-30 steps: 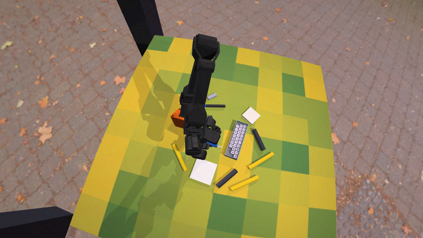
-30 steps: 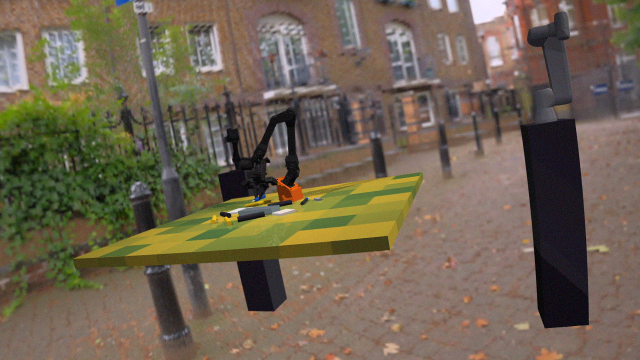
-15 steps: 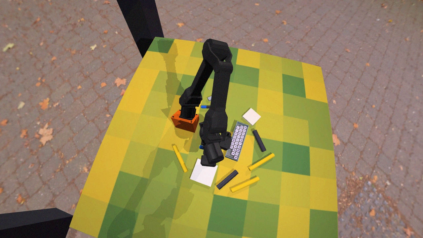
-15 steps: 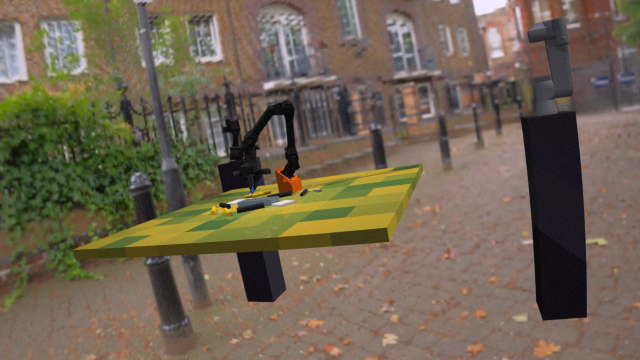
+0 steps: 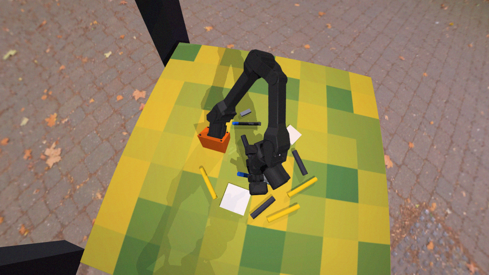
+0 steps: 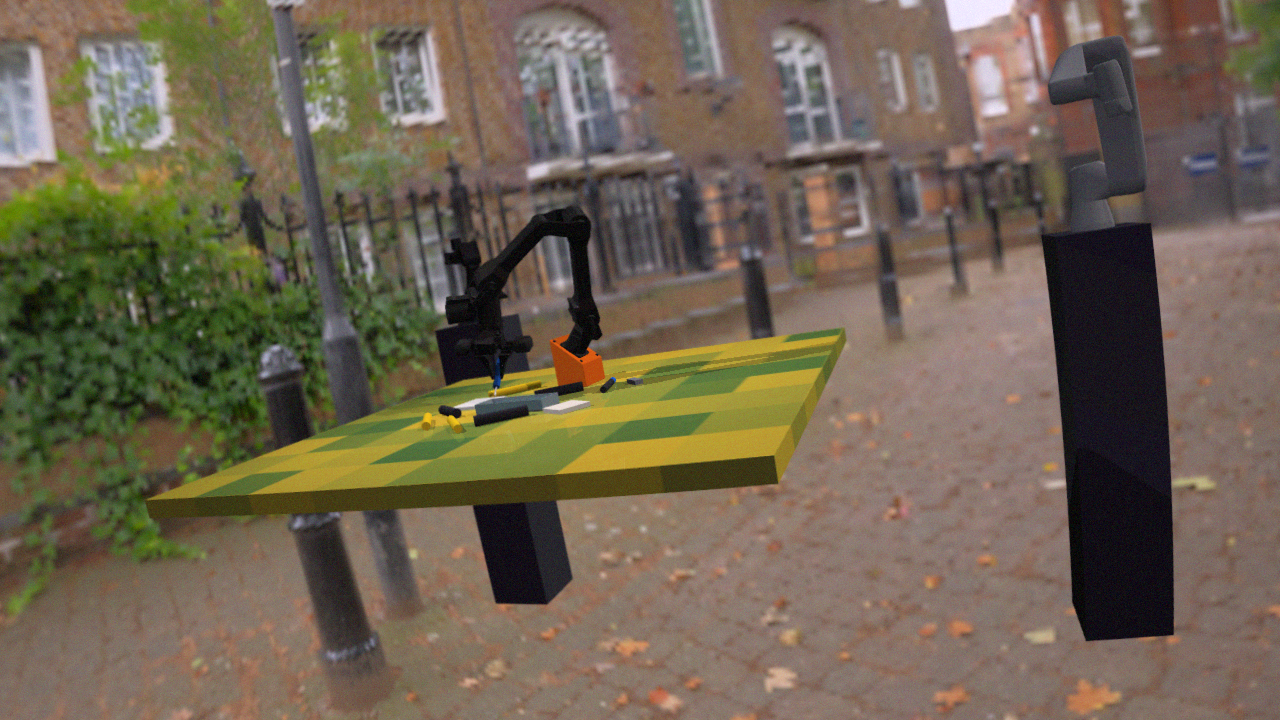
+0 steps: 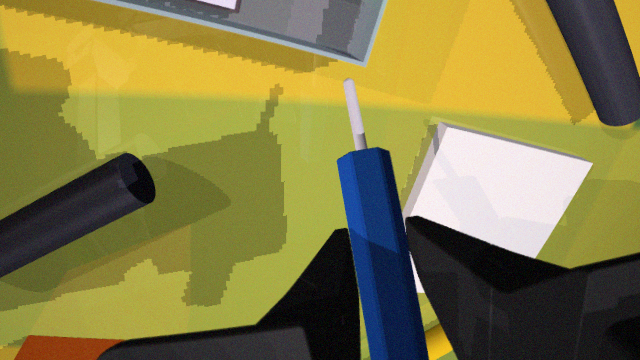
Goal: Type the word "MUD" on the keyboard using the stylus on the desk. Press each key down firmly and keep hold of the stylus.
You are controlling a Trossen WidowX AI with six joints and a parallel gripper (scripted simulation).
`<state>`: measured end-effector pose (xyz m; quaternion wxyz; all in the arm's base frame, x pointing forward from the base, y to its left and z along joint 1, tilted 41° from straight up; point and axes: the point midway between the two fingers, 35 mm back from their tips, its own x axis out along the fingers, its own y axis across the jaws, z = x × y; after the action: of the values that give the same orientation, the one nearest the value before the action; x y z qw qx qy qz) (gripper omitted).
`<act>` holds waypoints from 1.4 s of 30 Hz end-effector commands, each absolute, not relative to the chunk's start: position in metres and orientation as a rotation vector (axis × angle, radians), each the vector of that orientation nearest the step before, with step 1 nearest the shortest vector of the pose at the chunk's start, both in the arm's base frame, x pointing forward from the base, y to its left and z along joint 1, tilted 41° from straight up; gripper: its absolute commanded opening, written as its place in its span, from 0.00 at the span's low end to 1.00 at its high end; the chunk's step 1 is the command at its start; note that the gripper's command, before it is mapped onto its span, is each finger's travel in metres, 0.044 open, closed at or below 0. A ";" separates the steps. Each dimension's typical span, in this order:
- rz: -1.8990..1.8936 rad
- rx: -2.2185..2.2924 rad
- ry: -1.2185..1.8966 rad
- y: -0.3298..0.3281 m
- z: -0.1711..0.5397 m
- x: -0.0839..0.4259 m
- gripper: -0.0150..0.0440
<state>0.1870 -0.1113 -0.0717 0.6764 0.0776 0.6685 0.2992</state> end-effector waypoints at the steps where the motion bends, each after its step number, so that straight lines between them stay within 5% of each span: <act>1: 0.720 0.080 1.567 -0.114 -0.069 0.199 0.25; 42: 1.003 -0.789 1.949 -0.090 0.005 0.303 0.25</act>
<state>0.3015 -0.0907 0.0063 0.4032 -0.3057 0.7675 0.3935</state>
